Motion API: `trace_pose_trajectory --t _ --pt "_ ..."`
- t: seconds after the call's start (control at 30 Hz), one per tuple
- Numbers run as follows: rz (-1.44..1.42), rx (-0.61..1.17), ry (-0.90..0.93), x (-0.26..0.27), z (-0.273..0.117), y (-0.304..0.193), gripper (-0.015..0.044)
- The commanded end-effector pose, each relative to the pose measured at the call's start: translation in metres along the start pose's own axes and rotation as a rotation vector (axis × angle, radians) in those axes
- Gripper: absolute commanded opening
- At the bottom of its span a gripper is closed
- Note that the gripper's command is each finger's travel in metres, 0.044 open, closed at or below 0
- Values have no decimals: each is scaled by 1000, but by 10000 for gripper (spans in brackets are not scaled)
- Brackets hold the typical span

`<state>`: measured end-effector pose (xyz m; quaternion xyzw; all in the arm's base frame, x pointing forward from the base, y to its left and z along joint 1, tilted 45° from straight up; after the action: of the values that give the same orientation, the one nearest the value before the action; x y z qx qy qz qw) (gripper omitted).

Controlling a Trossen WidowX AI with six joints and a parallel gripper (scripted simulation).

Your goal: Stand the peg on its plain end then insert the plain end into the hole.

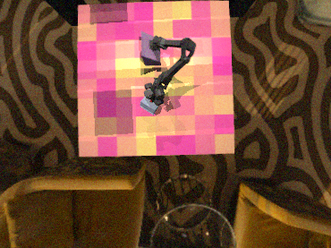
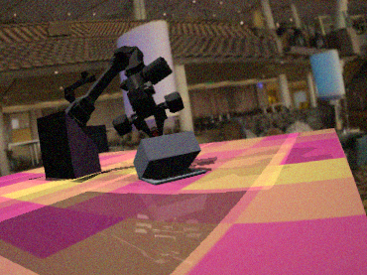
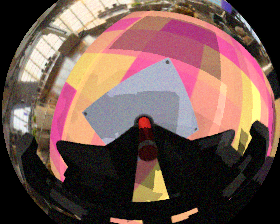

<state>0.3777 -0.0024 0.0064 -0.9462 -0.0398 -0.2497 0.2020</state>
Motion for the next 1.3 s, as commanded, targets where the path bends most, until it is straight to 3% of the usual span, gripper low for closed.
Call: trace_pose_trajectory --t 0.0,0.17,0.73,1.27 --pt "0 0 0 0 0 0 0" --pt "0 0 0 0 0 0 0" --pt "0 -1 0 1 -4 0 440" --pt "2 -4 -3 3 -30 2 440"
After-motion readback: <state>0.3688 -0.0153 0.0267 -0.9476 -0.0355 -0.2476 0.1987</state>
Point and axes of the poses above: the point midway between the two fingers, 35 mm back from their tips, its own z axis out along the fingers, its own x axis across the jaws, y = z × x, the point moved 3 cm from there along -z, back along the fingers, and after that the axes turned 13 degrees about z, right-handed, at the moved point
